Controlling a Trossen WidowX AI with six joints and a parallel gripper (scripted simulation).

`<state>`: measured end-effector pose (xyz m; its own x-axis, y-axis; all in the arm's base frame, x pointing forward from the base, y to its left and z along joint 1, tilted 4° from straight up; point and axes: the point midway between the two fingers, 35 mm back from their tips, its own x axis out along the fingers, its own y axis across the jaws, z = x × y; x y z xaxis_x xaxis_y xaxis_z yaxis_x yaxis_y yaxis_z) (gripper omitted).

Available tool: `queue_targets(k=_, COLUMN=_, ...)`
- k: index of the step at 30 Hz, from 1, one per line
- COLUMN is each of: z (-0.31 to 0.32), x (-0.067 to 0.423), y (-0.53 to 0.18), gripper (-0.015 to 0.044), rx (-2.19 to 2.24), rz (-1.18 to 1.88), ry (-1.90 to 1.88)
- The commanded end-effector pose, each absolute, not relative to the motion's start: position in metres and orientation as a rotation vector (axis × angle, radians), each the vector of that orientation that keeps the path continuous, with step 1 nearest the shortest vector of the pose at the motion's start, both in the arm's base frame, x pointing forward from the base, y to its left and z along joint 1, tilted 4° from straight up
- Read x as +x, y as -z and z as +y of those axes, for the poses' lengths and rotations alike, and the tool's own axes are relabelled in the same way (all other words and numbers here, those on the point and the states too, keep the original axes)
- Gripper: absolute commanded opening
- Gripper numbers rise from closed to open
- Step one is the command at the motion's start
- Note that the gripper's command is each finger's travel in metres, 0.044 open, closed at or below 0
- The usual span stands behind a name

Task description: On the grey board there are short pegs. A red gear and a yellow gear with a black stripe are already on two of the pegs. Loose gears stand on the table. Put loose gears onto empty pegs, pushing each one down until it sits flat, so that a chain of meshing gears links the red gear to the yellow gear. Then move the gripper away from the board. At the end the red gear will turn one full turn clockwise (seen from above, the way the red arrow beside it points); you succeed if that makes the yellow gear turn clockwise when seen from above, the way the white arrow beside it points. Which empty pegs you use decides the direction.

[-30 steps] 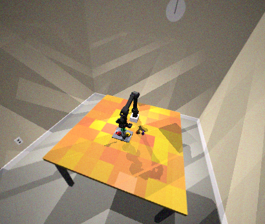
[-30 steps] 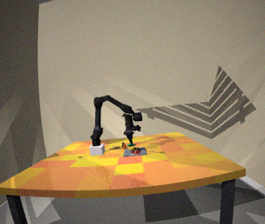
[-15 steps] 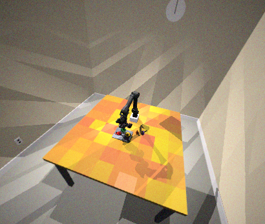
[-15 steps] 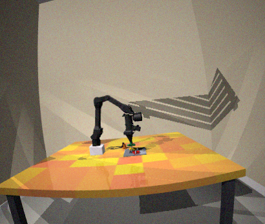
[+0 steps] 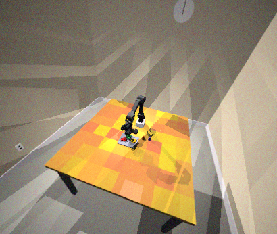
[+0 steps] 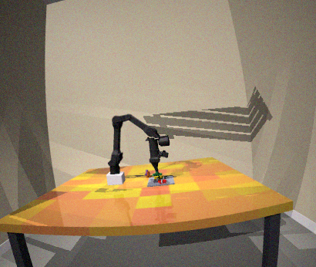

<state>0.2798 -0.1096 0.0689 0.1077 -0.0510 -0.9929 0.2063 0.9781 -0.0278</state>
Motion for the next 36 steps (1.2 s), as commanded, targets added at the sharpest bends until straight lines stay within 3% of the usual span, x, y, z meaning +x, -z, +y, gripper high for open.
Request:
queue_targets(k=1, z=-0.109, x=0.279, y=-0.059, gripper=0.0000, rx=0.122, rz=1.465, ry=0.175)
queue_targets(k=20, z=-0.110, x=0.281, y=-0.031, gripper=0.0000, rx=0.342, rz=1.436, ry=0.374)
queue_targets(k=36, z=-0.109, x=0.280, y=-0.048, gripper=0.0000, rx=0.233, rz=1.453, ry=0.275)
